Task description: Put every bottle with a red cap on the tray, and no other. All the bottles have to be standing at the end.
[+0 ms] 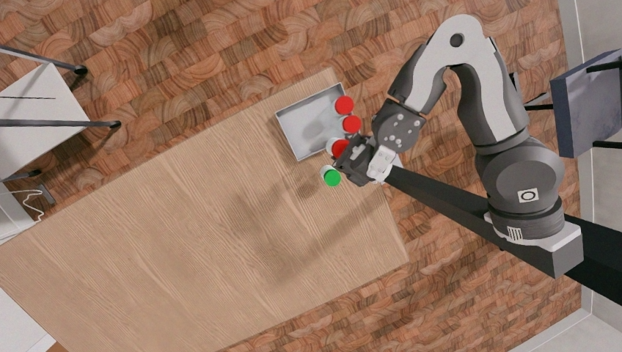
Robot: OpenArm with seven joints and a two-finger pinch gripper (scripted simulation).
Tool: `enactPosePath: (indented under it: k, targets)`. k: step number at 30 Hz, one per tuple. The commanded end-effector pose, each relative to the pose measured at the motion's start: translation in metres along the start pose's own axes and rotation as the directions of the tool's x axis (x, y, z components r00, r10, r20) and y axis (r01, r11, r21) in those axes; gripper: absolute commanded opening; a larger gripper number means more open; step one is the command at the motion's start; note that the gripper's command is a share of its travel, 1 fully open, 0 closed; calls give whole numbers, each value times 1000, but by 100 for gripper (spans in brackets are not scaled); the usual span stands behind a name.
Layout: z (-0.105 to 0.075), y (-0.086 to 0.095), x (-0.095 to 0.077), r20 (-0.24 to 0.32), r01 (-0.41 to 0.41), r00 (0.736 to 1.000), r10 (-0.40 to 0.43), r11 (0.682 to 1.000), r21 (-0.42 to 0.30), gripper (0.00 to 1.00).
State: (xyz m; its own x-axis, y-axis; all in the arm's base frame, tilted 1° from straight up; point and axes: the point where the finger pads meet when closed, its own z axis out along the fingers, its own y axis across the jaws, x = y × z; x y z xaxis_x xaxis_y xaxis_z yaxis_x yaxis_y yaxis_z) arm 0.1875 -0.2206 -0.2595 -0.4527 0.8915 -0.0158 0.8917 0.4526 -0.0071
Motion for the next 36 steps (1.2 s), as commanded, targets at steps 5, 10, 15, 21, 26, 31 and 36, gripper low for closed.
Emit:
enactPosePath:
  k: [5,10,15,21,26,31,36]
  targets:
    - [-1,1,-1,4,-24,1000,24,1000,-3,0]
    - [-1,1,-1,3,-69,998,69,998,-3,0]
    - [-1,1,-1,2,-137,991,137,991,-4,0]
    - [-1,1,-1,0,-232,973,232,973,-5,0]
    - [-1,1,-1,-1,-309,951,309,951,-5,0]
    - [-1,1,-1,-3,-399,917,399,917,-6,0]
    - [-1,1,-1,-4,-450,893,450,893,-6,0]
